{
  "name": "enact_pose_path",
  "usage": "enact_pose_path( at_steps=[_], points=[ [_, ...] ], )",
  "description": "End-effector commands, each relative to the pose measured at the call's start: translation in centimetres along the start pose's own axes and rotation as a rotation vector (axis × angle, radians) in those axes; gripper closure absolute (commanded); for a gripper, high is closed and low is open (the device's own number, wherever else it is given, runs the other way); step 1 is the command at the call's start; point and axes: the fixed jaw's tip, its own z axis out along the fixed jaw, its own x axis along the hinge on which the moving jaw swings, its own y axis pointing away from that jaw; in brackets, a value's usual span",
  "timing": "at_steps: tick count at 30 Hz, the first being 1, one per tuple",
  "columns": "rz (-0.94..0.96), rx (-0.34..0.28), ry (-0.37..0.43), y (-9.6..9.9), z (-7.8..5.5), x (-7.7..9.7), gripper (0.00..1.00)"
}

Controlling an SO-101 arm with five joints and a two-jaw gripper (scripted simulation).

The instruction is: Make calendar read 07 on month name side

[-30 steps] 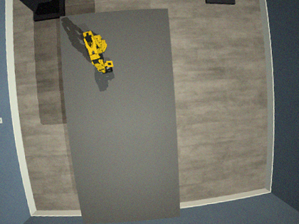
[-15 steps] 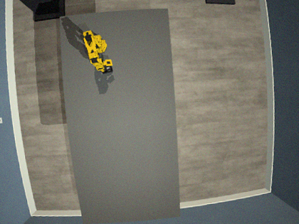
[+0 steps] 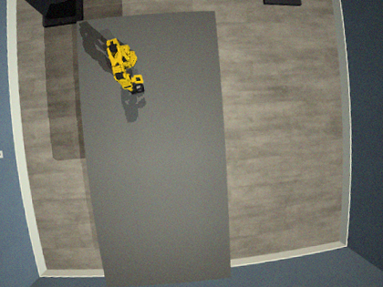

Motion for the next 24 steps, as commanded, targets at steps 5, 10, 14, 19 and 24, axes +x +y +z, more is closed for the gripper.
enact_pose_path(
  at_steps=[5, 10, 14, 19, 24],
  points=[
    [-0.015, 0.064, -0.001, -0.5, -1.0, -0.1, 1.00],
    [-0.015, 0.064, -0.001, -0.5, -1.0, -0.1, 1.00],
    [-0.015, 0.064, -0.001, -0.5, -1.0, -0.1, 1.00],
    [0.006, 0.064, -0.001, -0.6, -1.0, 0.2, 1.00],
    [0.091, 0.063, -0.001, -0.9, -0.9, 1.6, 1.00]
  ],
)
